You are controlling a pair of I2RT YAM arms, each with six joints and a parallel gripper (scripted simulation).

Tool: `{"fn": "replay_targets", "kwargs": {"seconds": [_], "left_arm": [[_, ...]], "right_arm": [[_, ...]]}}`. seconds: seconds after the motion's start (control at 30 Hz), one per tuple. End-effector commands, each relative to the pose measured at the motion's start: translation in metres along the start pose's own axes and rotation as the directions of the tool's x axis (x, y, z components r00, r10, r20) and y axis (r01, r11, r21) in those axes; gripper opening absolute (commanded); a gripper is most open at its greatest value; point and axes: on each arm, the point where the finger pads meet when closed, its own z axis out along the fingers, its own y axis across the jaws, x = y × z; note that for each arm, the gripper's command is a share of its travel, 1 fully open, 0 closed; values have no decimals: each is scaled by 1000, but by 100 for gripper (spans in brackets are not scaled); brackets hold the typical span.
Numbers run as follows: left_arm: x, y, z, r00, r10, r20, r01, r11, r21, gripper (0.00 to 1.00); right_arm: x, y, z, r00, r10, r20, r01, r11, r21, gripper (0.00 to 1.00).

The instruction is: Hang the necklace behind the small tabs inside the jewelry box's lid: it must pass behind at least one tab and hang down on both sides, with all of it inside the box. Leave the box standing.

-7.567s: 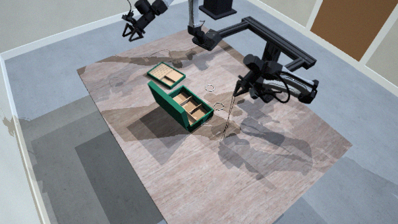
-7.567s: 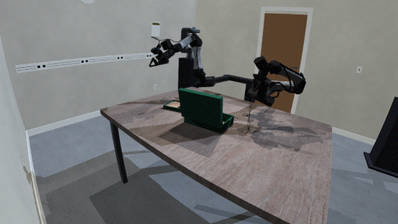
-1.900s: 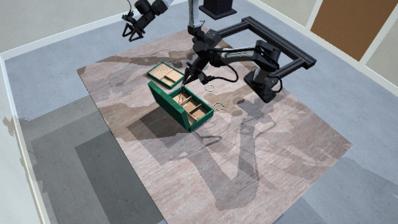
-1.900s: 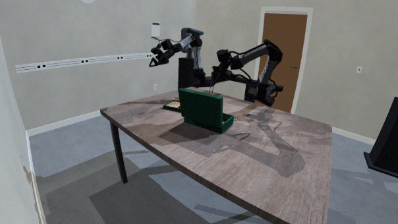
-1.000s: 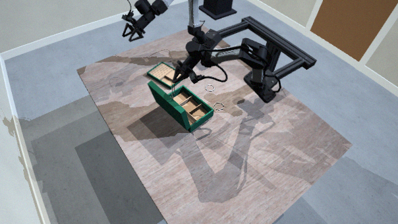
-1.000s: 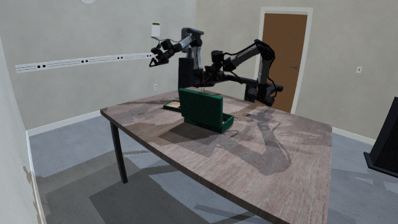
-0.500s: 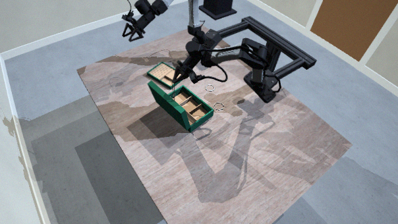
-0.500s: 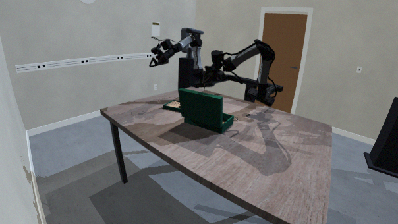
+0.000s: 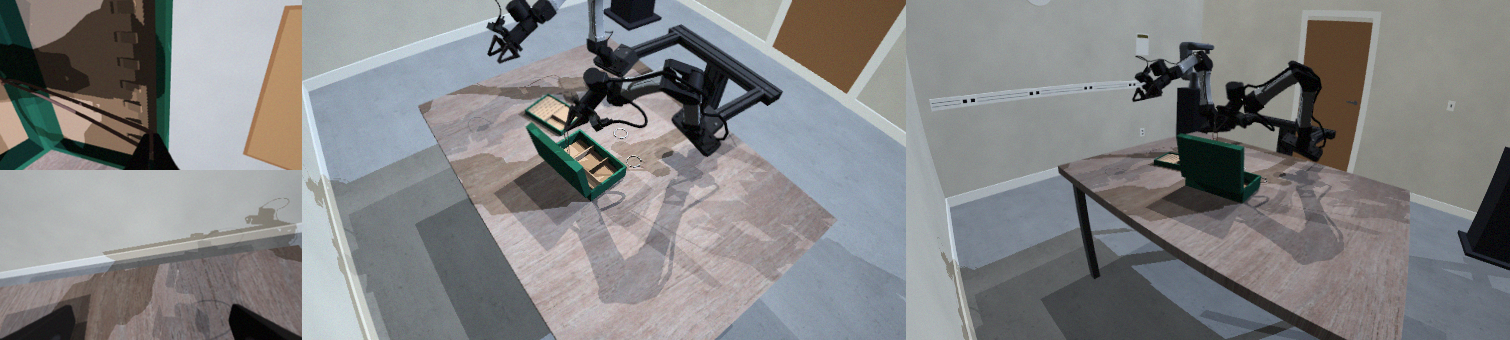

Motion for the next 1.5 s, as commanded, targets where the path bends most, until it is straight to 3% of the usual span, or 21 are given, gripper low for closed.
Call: {"fn": "replay_targets", "kwargs": {"seconds": [0.0, 0.63, 0.93, 1.47], "left_arm": [[1, -25, -5, 997, -67, -22, 68, 997, 45, 3], [5, -5, 6, 1000, -27, -8, 28, 999, 22, 3], [1, -21, 10, 998, -68, -12, 68, 997, 46, 3], [2, -11, 24, 999, -54, -8, 54, 998, 40, 3]], "right_arm": [[-32, 4, -13, 996, -8, 85, 9, 1000, -14, 100], [-32, 4, -13, 996, -8, 85, 9, 1000, -14, 100], [-32, 4, -13, 996, -8, 85, 9, 1000, -14, 100], [-32, 4, -13, 996, -8, 85, 9, 1000, -14, 100]]}}
